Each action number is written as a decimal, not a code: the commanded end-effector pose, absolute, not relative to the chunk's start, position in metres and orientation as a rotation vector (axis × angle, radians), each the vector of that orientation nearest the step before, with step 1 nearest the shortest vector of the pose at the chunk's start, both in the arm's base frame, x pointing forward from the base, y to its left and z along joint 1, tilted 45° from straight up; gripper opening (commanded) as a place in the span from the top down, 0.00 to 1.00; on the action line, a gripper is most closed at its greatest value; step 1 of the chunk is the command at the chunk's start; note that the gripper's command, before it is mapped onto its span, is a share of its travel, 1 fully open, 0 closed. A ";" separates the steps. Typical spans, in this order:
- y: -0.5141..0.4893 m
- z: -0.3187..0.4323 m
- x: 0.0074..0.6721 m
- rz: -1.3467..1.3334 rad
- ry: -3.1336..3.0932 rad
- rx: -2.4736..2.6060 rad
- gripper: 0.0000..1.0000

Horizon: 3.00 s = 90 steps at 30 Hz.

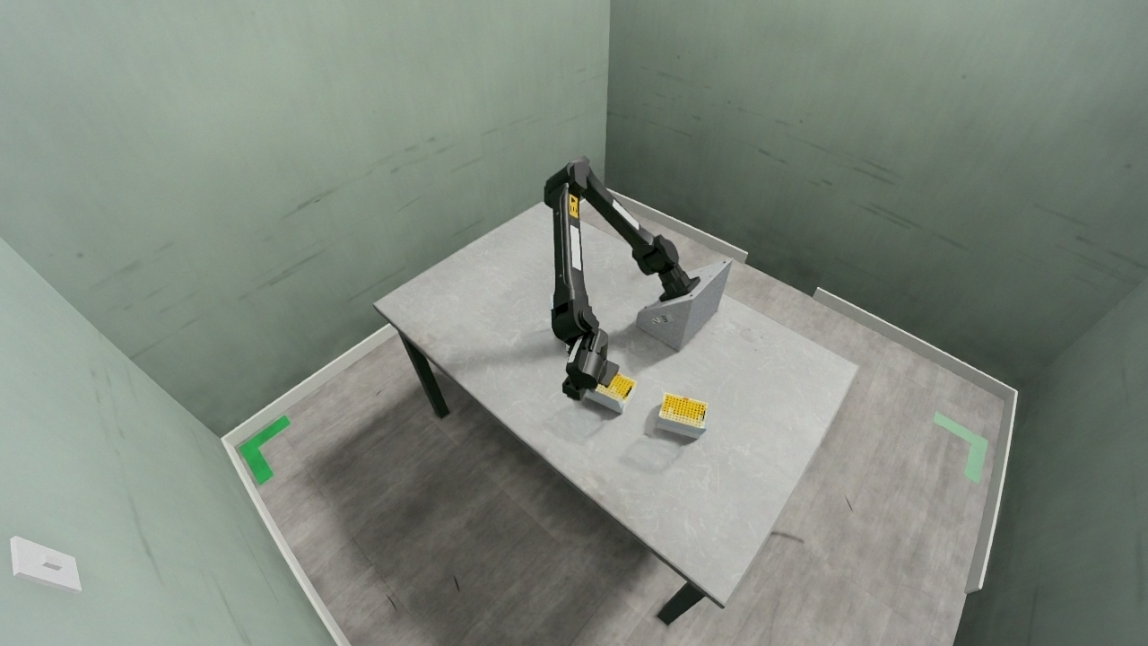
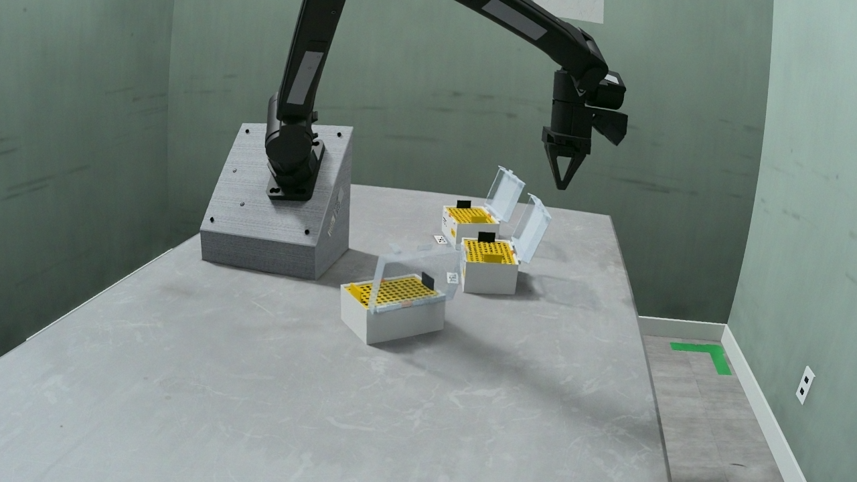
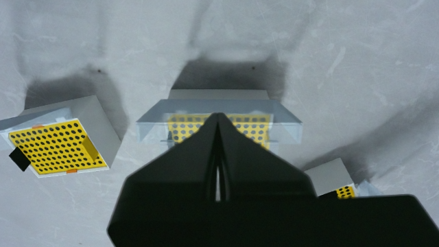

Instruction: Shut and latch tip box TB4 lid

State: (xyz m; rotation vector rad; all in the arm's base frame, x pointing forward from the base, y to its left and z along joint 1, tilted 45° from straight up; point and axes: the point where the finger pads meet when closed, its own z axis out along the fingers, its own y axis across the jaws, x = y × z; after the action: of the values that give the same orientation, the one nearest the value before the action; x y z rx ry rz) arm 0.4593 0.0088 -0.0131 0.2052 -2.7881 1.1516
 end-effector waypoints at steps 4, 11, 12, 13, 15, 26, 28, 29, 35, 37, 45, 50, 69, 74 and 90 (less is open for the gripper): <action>0.024 0.002 0.486 1.158 -2.856 0.207 1.00; 0.024 0.002 0.486 1.158 -2.856 0.207 1.00; 0.024 0.002 0.486 1.158 -2.856 0.207 1.00; 0.024 0.002 0.486 1.158 -2.856 0.207 1.00; 0.024 0.002 0.486 1.158 -2.856 0.207 1.00; 0.024 0.002 0.486 1.158 -2.856 0.207 1.00; 0.024 0.002 0.486 1.158 -2.856 0.207 1.00; 0.024 0.002 0.486 1.158 -2.856 0.207 1.00; 0.020 0.000 0.487 1.157 -2.855 0.198 1.00; 0.020 0.000 0.487 1.157 -2.855 0.198 1.00; 0.020 0.000 0.487 1.157 -2.855 0.198 1.00; 0.020 0.000 0.487 1.157 -2.855 0.198 1.00; 0.020 0.000 0.487 1.157 -2.855 0.198 1.00; 0.020 0.000 0.487 1.157 -2.855 0.198 1.00; -0.003 -0.016 0.469 1.154 -2.816 0.190 1.00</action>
State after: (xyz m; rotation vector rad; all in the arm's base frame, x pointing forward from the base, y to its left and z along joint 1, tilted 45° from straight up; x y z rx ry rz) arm 0.4631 0.0042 -0.0199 0.2054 -2.7986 1.1531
